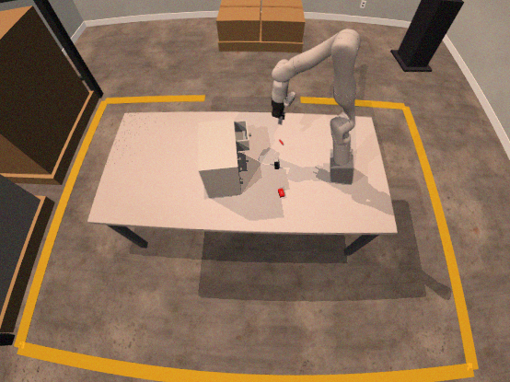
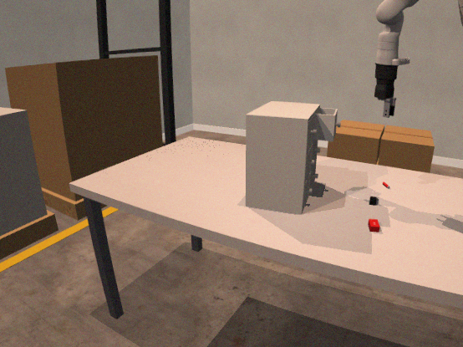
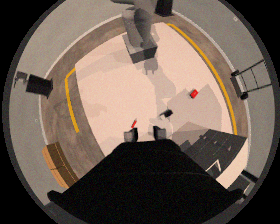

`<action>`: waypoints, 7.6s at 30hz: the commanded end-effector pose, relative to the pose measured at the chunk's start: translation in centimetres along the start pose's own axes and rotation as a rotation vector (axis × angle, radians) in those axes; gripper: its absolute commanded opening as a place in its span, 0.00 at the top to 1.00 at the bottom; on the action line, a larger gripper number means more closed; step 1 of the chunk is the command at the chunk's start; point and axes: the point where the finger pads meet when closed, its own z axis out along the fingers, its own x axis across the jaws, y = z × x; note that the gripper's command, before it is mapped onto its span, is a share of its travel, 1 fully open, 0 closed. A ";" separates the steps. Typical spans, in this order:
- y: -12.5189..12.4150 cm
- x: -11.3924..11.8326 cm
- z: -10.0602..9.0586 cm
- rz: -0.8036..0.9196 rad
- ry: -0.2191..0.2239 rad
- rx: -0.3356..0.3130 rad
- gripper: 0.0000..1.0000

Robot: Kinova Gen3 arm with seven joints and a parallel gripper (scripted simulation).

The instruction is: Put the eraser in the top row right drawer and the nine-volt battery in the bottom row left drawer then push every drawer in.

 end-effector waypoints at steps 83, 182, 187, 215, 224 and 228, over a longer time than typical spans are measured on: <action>-3.3 10.3 21.1 1.104 0.035 0.062 0.33; -3.0 10.5 26.3 1.111 0.032 0.056 0.25; -3.0 10.5 26.3 1.111 0.032 0.056 0.25; -3.6 10.5 26.3 1.111 0.028 0.060 0.25; -3.5 10.5 26.3 1.111 0.028 0.059 0.25; -3.5 10.5 26.3 1.111 0.028 0.059 0.25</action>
